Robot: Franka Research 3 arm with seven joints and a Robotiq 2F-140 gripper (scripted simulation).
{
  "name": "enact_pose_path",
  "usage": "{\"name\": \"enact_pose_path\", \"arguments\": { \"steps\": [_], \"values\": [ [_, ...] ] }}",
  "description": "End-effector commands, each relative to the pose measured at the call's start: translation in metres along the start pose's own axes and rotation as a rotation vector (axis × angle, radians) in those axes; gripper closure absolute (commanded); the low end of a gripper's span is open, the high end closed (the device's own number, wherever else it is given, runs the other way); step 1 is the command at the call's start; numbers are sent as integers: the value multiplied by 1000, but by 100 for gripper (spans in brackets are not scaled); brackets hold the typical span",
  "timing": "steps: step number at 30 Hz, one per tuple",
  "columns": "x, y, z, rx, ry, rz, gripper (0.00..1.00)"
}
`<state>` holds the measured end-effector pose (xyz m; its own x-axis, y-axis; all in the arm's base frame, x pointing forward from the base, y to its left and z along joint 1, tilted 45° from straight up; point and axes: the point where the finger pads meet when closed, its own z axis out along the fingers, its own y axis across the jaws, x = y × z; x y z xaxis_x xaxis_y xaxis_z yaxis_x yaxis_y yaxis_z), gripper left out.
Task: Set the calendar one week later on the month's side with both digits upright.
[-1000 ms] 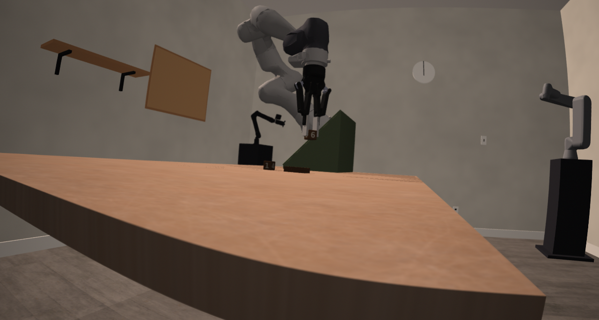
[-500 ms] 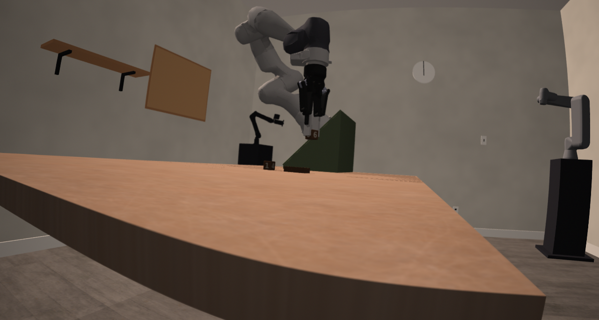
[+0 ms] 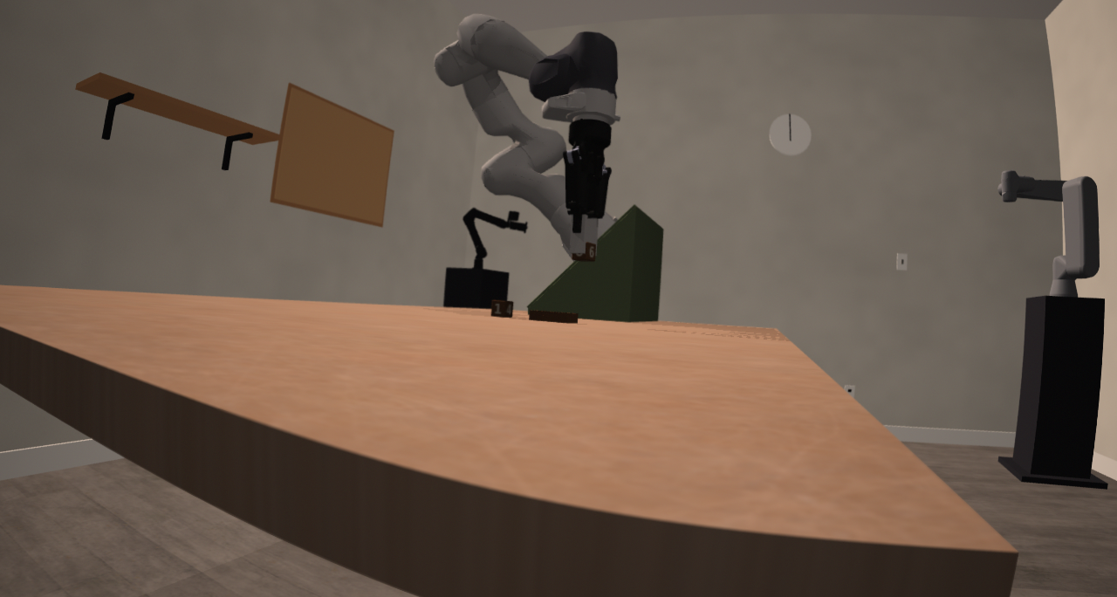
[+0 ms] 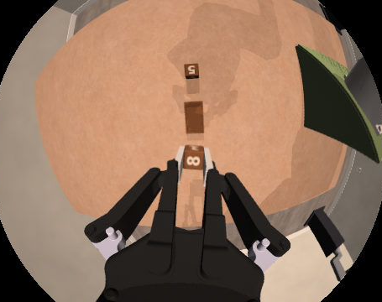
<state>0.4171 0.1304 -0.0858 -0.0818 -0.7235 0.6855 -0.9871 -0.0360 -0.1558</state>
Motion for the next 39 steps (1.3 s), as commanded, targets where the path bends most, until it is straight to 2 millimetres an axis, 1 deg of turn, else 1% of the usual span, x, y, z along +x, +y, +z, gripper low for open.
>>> {"name": "enact_pose_path", "arguments": {
  "steps": [1, 15, 17, 18, 32, 34, 35, 39],
  "values": [
    [1, -1, 1, -9, 8, -173, 84],
    [-4, -1, 1, -10, 7, -412, 84],
    [-4, -1, 1, -10, 7, -412, 84],
    [-5, -1, 1, -10, 7, -458, 84],
    [-9, 0, 2, -11, 5, -694, 84],
    [-9, 0, 2, -11, 5, -694, 84],
    [-10, 0, 2, -11, 5, -740, 84],
    [-11, 0, 2, -11, 5, -806, 84]
  ]
}}
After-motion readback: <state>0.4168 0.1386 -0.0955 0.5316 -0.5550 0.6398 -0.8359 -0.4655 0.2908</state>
